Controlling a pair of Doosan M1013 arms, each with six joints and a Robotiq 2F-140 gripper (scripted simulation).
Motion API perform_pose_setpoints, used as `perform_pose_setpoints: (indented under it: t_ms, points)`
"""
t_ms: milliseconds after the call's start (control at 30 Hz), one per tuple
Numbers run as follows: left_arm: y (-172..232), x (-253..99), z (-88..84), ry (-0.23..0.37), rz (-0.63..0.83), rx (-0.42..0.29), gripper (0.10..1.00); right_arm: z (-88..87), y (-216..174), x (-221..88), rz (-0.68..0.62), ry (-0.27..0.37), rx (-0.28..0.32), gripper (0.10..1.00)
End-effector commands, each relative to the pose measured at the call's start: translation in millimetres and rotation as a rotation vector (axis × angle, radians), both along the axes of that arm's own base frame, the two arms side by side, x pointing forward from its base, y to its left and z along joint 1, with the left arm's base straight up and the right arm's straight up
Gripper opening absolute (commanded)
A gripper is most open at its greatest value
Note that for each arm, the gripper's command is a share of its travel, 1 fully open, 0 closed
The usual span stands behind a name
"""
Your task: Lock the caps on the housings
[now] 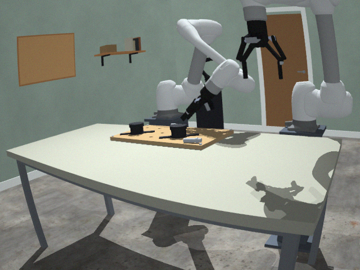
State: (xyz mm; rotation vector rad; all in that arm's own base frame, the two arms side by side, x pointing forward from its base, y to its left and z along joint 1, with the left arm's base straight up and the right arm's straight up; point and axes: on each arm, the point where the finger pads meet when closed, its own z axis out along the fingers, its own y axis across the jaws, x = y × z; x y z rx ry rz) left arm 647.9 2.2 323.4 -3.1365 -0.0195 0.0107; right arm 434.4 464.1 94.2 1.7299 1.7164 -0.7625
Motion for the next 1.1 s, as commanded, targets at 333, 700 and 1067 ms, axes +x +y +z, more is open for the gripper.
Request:
perform_pose_setpoints:
  t_ms: [333, 700, 1067]
  points:
    - [-0.8, 0.9, -0.1, -0.003, -0.005, -0.002, 1.0, -5.7, -8.4, 0.3, -0.001, 0.004, 0.006, 0.339]
    - [-0.8, 0.9, -0.1, -0.003, -0.005, -0.002, 1.0, -16.5, -20.2, 0.4, -0.001, 0.005, 0.008, 0.339]
    - [-0.8, 0.9, -0.1, -0.003, -0.005, -0.002, 1.0, -29.0, -33.6, 0.4, -0.001, 0.006, 0.011, 0.339]
